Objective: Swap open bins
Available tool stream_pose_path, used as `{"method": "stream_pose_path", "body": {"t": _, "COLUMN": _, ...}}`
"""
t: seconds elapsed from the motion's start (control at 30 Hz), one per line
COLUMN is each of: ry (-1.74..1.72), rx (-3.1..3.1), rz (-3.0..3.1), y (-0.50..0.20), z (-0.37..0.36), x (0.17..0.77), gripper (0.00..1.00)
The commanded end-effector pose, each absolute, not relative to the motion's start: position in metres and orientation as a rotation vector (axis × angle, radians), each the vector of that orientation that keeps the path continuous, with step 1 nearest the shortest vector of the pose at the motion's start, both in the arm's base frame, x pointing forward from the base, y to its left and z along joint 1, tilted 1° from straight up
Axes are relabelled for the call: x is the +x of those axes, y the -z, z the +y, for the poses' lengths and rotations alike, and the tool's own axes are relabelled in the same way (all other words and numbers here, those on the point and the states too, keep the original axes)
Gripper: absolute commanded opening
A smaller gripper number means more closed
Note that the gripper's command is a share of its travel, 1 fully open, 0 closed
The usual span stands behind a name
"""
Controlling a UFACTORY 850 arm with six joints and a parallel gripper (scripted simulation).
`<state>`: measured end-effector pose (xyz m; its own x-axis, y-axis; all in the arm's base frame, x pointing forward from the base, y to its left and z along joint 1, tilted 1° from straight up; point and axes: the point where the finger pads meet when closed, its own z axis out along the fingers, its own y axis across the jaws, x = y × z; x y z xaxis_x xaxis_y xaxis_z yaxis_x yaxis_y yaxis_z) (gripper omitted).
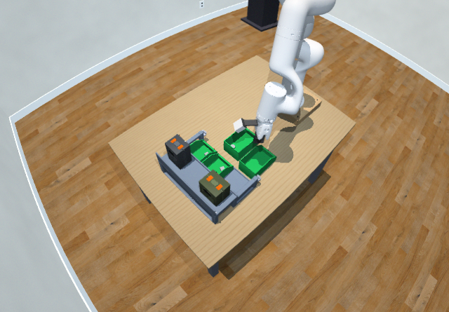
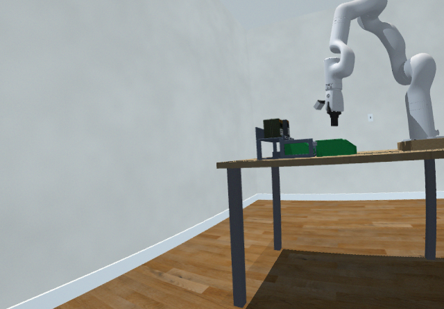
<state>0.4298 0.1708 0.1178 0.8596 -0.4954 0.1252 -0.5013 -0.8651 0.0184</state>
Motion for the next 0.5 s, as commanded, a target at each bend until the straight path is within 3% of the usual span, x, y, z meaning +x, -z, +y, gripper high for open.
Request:
{"method": "stream_pose_path", "body": {"t": 0.0, "ry": -0.098, "rx": 3.084, "rz": -0.388, "y": -0.1260, "z": 0.1650, "x": 0.4426, "gripper": 0.00}}
{"method": "stream_pose_path", "body": {"t": 0.27, "ry": -0.062, "rx": 3.111, "rz": 0.051, "y": -0.1296, "z": 0.1620, "x": 0.4477, "gripper": 0.00}}
{"method": "stream_pose_path", "body": {"t": 0.3, "ry": -0.047, "rx": 3.114, "rz": 0.101, "y": -0.1296, "z": 0.1620, "x": 0.4477, "gripper": 0.26}}
{"method": "stream_pose_path", "body": {"t": 0.47, "ry": -0.010, "rx": 3.121, "rz": 0.193, "y": -0.1296, "z": 0.1620, "x": 0.4477, "gripper": 0.26}}
